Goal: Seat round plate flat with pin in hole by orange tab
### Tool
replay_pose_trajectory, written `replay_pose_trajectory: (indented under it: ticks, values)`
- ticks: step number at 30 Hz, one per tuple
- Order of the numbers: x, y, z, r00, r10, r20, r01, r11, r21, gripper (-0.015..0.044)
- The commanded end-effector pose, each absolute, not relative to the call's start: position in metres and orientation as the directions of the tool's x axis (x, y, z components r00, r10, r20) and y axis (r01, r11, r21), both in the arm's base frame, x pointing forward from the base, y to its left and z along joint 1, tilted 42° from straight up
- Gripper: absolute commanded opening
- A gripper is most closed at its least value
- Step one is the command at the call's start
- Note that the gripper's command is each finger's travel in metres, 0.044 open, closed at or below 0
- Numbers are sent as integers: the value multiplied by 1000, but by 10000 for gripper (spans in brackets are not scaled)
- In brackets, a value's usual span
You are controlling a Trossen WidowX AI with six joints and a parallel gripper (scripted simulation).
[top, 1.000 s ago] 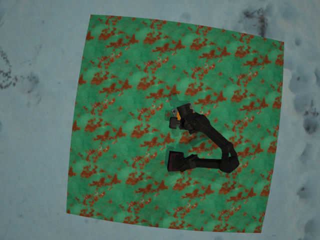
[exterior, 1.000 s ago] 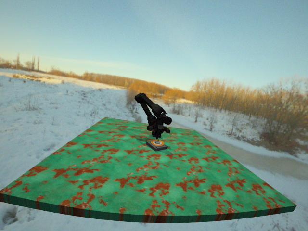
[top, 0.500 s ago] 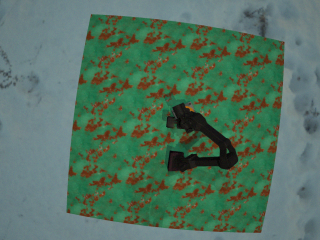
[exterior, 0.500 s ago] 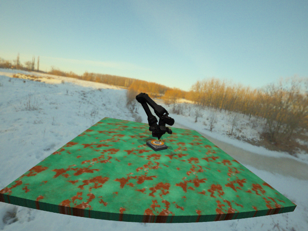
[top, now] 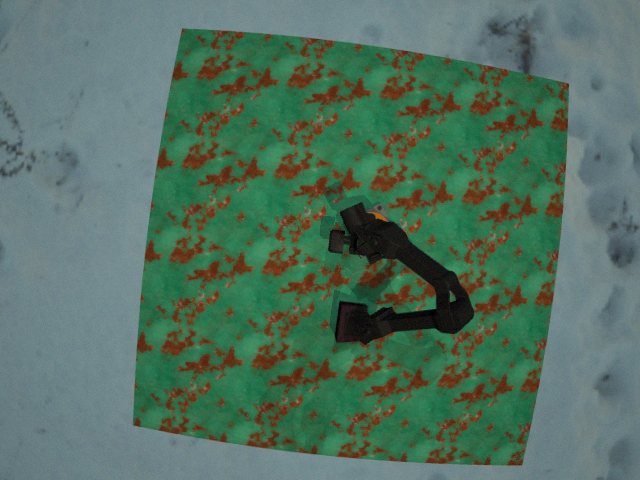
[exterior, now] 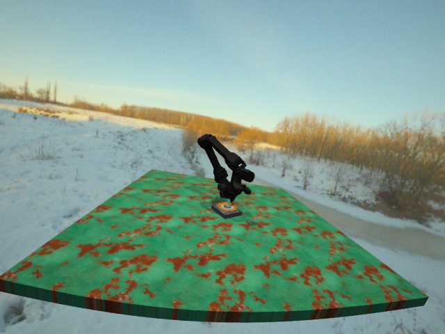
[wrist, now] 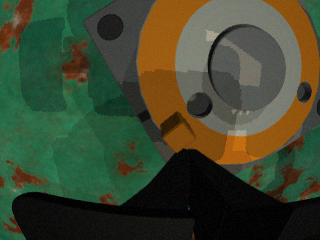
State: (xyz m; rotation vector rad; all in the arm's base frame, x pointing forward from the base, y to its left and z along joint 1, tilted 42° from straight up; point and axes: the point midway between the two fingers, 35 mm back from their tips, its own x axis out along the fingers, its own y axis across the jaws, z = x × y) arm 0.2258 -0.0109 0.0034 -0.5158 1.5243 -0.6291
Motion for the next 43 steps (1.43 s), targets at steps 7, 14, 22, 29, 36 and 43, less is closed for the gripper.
replay_pose_trajectory:
  ticks: [7,14,22,29,36,43]
  values:
    - [232,-6,1,-49,-658,-752,67,749,-660,0]
    - [234,0,5,-48,-657,-752,66,749,-659,0]
    - [232,26,37,-49,-657,-753,66,750,-658,0]
    - [232,21,31,-48,-661,-749,57,747,-663,0]
    - [232,21,31,-48,-661,-749,57,747,-663,0]
    - [232,21,31,-48,-661,-749,57,747,-663,0]
